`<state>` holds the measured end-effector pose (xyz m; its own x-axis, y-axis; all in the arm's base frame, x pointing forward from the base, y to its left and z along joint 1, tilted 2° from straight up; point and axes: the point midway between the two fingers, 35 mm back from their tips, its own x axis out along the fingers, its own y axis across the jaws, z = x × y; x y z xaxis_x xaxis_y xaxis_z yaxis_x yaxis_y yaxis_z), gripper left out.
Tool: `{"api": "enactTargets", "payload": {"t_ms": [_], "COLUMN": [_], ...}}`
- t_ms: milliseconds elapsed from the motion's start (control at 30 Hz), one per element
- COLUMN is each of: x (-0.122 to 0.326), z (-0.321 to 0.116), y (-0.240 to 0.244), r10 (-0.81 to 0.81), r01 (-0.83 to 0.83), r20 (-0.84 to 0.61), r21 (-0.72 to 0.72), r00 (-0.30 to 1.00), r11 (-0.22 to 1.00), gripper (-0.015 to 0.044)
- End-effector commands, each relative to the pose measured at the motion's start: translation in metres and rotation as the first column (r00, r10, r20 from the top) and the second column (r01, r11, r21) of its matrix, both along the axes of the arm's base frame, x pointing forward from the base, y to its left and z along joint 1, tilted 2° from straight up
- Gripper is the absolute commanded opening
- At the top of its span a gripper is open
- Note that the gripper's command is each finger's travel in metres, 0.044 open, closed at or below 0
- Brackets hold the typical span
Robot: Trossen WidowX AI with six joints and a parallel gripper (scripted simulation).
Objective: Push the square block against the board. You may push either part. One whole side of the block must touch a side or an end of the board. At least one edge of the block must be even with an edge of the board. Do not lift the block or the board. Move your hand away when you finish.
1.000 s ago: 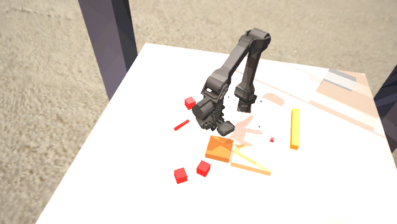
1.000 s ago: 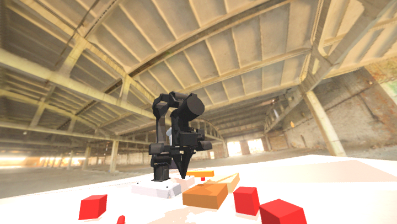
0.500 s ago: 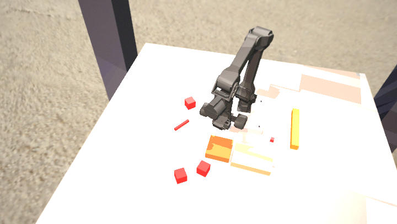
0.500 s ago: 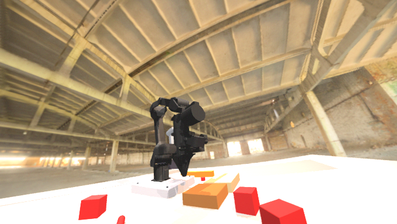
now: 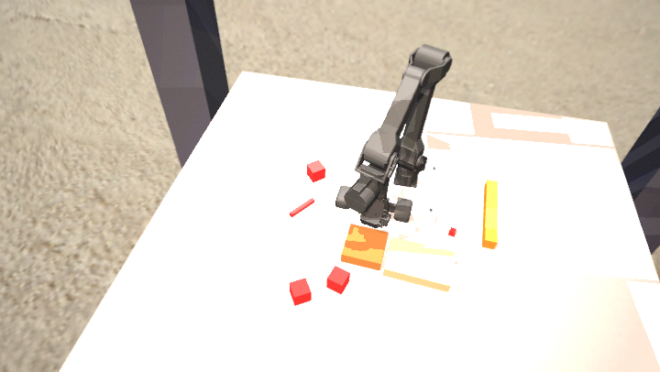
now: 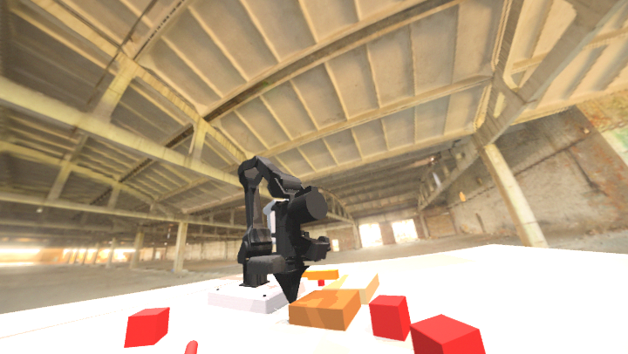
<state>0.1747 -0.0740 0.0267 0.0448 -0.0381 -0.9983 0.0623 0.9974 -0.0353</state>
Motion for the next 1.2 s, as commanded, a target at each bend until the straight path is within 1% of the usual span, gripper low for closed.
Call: {"api": "enactTargets", "payload": {"t_ms": [0, 1167], "x": [-0.002, 0.030], "z": [-0.010, -0.008], "y": [0.000, -0.002], "r10": [0.005, 0.005], "r01": [-0.005, -0.005], "r20": [-0.003, 0.000], "r21": [-0.003, -0.004], "r00": [1.000, 1.000], "r11": [1.000, 1.000], "gripper": [0.0000, 0.0000]}}
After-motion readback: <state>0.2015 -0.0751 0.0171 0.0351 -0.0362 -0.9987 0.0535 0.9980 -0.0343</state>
